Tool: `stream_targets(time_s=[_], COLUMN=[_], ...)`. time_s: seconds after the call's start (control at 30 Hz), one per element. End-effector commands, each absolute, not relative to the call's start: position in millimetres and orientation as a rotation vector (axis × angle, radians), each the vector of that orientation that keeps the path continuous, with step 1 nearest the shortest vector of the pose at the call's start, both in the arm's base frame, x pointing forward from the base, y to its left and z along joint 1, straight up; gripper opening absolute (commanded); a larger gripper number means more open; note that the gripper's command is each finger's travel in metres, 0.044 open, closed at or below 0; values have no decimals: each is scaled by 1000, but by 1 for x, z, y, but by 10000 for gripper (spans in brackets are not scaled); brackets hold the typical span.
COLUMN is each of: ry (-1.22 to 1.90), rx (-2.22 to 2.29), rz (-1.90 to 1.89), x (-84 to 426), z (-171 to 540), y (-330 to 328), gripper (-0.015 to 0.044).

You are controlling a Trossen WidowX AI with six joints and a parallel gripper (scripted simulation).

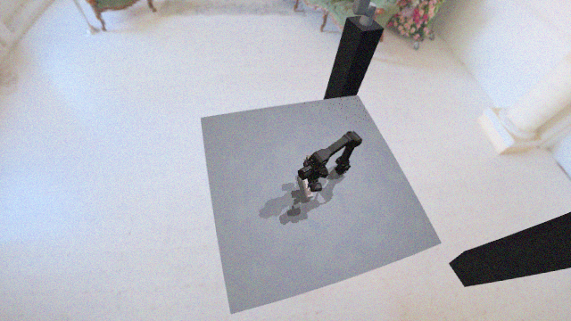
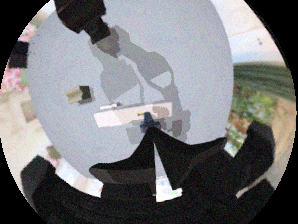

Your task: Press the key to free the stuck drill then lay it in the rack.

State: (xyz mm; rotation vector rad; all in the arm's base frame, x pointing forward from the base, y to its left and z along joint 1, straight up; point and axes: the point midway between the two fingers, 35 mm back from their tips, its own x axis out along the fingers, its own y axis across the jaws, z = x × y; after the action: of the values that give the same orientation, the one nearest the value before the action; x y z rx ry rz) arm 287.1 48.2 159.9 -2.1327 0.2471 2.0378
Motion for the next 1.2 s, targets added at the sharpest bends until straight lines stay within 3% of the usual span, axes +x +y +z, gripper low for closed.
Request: stream_targets(time_s=[0.0,1.17], ry=[248,248], rx=[-2115,-2114], rz=[2062,2062], x=[285,282], z=[151,140], y=[50,52], gripper=[0,0])
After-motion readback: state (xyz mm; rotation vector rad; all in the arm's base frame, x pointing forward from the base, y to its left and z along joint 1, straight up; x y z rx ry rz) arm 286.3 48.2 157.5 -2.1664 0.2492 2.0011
